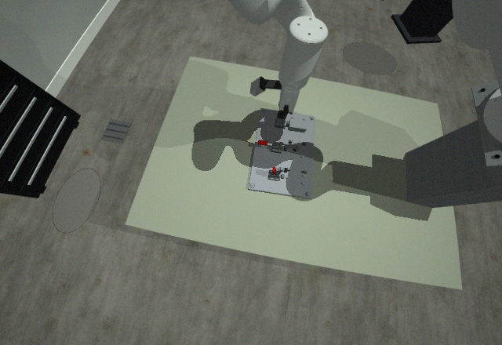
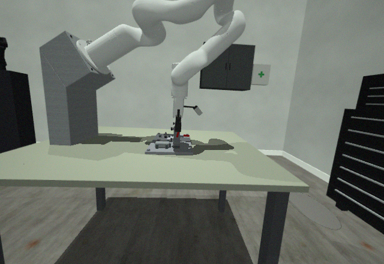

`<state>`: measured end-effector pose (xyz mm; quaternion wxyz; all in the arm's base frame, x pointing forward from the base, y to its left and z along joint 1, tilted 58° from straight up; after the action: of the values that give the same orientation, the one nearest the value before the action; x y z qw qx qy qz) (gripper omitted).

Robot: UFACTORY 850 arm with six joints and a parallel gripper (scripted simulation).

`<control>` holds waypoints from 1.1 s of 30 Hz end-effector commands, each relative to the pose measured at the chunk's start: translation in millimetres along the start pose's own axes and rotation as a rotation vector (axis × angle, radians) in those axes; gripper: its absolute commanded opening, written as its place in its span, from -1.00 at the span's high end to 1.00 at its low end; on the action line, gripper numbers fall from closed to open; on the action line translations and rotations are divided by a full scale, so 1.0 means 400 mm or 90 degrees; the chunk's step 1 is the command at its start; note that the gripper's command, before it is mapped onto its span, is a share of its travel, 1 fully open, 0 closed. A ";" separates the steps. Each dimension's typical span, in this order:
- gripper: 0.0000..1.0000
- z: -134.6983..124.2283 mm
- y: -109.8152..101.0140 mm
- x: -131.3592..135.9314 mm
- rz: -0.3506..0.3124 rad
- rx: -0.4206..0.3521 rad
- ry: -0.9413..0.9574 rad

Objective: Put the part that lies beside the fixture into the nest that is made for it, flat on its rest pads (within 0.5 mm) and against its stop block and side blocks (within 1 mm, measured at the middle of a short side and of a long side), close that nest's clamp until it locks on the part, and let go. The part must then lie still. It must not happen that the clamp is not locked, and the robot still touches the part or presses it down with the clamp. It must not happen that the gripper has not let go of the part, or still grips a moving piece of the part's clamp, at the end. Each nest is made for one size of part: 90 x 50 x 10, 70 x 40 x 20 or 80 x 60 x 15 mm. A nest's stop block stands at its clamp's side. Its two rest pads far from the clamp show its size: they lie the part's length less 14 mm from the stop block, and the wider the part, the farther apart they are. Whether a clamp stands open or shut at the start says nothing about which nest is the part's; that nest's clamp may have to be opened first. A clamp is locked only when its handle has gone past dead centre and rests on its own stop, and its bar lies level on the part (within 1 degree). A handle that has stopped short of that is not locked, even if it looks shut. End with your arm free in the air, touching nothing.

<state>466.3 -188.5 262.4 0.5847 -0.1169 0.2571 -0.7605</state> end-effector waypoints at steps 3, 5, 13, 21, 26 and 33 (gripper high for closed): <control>0.05 0.000 0.010 0.000 0.000 0.000 0.000; 0.05 0.000 0.021 0.000 0.000 0.000 0.000; 0.05 0.000 0.073 0.000 0.000 0.000 0.000; 0.05 0.000 0.087 0.000 0.000 0.000 0.000; 0.05 0.000 0.088 0.000 0.000 0.000 0.000; 0.05 0.000 0.088 0.000 0.000 0.000 0.000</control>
<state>495.5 -195.0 243.9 0.5847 -0.1169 0.2572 -0.7604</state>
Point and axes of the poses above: the point where the finger pads meet when closed, its own y axis out along the fingers, its own x axis across the jaws, z = x × y, the point moved 6 cm from there along -y, back along the fingers, and after that the axes turned 14 degrees about y, right-handed, at the moved point
